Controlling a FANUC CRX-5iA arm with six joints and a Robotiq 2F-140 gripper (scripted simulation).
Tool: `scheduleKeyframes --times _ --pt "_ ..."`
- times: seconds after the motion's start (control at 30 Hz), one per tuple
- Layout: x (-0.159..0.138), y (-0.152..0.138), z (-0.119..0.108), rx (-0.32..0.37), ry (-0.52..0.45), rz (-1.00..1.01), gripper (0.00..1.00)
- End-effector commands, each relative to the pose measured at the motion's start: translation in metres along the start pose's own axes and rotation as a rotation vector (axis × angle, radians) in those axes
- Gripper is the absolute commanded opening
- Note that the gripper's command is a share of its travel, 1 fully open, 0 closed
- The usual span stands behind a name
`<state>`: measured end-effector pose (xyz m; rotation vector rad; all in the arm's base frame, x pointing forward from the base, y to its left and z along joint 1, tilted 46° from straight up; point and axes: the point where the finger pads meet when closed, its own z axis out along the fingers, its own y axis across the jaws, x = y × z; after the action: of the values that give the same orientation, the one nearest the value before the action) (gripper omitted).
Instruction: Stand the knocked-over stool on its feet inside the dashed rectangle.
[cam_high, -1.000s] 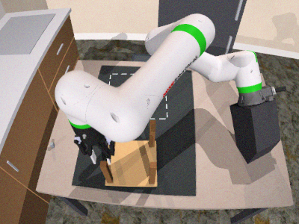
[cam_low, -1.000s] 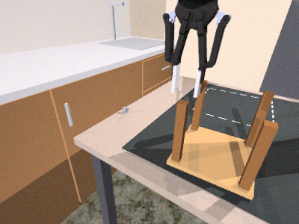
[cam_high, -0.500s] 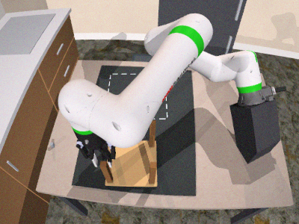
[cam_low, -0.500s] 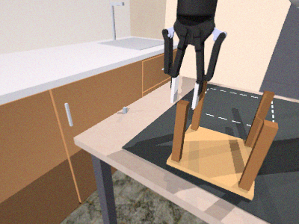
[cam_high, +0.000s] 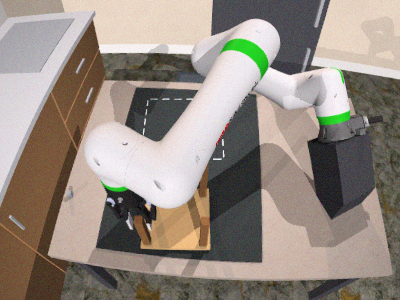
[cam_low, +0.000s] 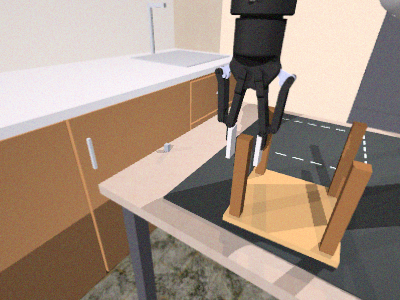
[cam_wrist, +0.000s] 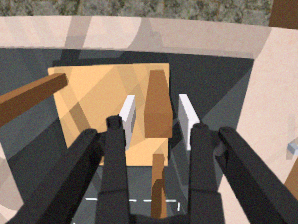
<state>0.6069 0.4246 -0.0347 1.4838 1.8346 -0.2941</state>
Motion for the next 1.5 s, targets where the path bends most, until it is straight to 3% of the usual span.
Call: scheduleKeyframes --times 0.0,0.3,0.33,1.47 --pt "0.0004 0.0009 0.0072 -0.003 0.002 0.000 0.39" --pt "0.0004 0.0009 0.0106 -0.003 0.002 0.000 0.39" --pt "0.0004 0.0009 0.0106 -0.003 0.002 0.000 0.10" --pt "0.0004 0.0009 0.0106 -0.003 0.002 0.000 0.10"
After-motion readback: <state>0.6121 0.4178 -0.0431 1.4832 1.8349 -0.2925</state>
